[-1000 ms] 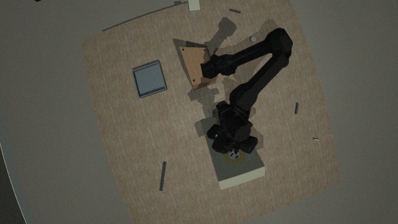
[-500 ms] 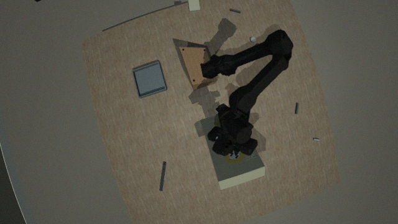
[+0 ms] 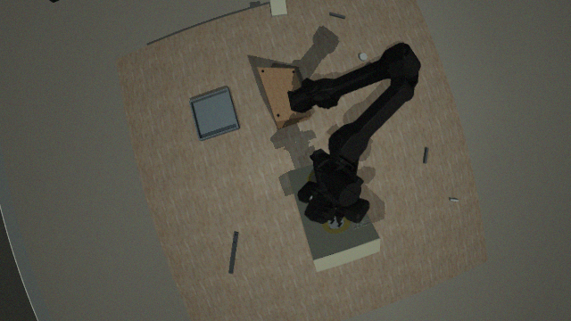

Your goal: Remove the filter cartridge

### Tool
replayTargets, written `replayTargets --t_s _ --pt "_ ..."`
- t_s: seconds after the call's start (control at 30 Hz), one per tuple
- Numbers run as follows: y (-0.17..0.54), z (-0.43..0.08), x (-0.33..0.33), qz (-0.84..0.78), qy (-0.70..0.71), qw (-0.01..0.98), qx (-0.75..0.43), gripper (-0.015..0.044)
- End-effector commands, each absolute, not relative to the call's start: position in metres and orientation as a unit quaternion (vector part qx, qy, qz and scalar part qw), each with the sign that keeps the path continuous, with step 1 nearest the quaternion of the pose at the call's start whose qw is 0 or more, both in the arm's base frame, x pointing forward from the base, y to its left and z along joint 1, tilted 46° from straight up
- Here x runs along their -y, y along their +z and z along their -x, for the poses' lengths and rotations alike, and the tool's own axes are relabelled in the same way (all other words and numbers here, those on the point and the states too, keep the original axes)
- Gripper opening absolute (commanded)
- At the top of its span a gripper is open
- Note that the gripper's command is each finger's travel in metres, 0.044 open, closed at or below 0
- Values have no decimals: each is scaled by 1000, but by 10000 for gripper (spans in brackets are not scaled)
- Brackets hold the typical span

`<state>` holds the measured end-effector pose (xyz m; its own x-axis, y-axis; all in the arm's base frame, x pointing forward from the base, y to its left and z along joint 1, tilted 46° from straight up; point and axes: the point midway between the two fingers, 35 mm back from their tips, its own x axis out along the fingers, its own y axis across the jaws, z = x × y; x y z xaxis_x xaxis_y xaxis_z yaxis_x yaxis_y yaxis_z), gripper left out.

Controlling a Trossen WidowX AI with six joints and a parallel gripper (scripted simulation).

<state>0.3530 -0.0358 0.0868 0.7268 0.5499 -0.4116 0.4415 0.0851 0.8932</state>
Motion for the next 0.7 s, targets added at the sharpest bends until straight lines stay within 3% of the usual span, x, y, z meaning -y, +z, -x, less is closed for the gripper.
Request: replayTargets --t_s 0.0,0.67 --pt "86 -355 35 -677 40 637 -367 91" --pt "82 -361 30 -677 40 637 -366 91"
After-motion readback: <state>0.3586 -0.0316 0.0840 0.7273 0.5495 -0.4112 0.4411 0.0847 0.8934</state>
